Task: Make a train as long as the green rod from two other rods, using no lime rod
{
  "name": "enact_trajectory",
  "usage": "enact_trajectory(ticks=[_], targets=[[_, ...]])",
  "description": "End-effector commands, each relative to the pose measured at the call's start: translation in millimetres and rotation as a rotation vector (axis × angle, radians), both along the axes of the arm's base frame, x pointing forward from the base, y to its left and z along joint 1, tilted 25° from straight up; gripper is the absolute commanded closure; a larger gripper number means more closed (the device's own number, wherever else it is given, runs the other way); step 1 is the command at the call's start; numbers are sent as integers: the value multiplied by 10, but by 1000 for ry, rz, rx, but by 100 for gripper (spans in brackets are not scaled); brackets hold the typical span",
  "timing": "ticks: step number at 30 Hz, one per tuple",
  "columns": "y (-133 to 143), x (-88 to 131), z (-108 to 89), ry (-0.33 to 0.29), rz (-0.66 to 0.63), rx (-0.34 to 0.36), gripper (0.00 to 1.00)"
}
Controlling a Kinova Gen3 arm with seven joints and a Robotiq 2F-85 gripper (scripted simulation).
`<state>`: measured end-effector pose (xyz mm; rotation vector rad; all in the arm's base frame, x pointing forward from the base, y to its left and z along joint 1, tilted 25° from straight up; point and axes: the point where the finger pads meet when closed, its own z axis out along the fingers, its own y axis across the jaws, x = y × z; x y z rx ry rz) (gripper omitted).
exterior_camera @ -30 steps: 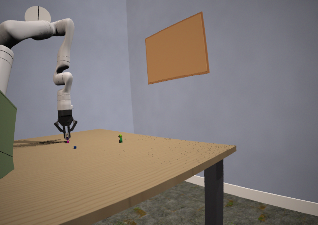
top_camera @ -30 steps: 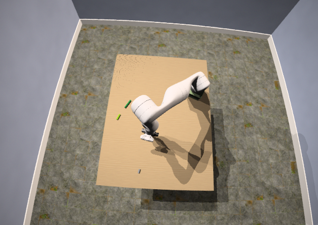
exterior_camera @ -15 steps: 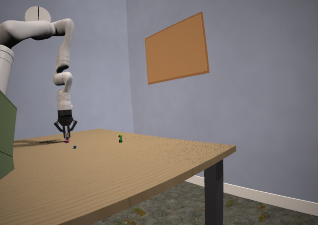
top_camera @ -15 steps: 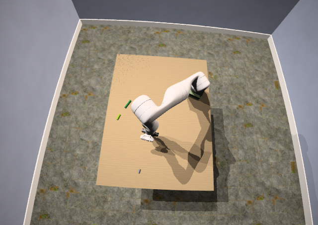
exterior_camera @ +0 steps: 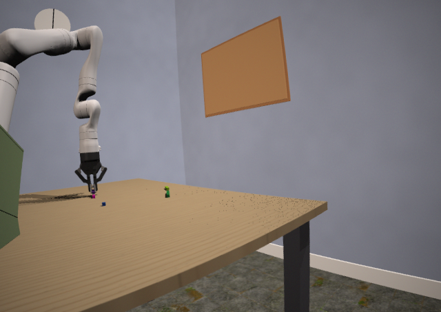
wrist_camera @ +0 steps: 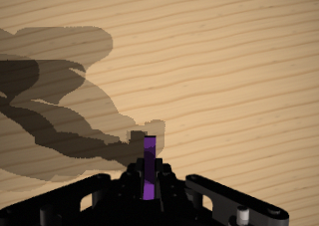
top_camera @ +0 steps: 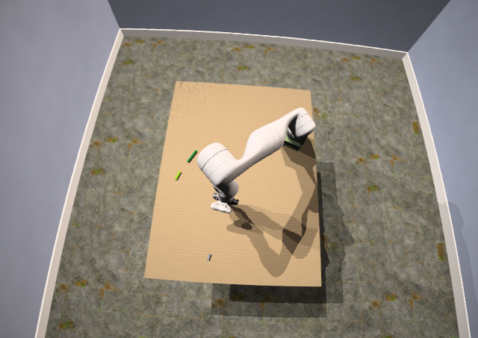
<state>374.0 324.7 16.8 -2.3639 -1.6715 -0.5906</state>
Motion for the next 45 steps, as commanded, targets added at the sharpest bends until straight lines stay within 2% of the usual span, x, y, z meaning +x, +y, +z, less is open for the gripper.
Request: enact_trajectory(ticks=[1,45], targets=[[2,3,7,-1,0,1,95],[29,14,-45,-1,0,1,95]])
